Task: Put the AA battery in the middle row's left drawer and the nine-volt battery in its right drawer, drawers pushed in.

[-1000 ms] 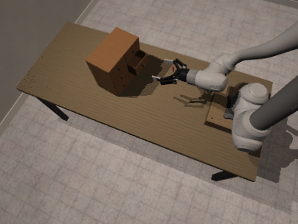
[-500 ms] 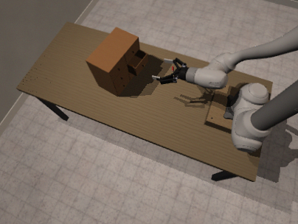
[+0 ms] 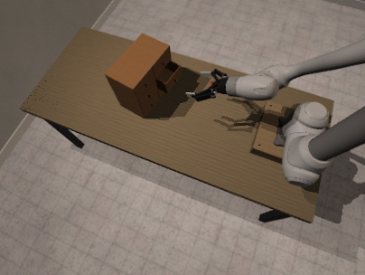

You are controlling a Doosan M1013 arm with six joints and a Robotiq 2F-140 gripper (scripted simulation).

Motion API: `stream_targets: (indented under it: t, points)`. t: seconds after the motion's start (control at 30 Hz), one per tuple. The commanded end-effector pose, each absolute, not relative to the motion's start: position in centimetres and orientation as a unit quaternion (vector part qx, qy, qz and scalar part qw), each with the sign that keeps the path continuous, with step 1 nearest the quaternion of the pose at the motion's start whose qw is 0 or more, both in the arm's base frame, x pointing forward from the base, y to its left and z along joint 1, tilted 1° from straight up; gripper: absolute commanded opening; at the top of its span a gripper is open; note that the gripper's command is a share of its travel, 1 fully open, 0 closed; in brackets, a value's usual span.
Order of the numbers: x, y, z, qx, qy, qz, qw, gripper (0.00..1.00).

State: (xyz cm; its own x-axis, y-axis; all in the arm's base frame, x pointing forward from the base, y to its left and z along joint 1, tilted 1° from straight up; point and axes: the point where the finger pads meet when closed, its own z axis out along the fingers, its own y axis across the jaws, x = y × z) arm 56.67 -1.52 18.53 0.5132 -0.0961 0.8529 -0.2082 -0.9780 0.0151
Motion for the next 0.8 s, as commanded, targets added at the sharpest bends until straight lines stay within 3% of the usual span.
stream_targets:
  t: [0.0,0.77]
  points:
    - [56.67,-1.57,18.65,0.879,-0.091,0.463,0.061,1.00]
    - [56.67,-1.57,19.12,0.910,-0.096,0.399,0.055,1.00]
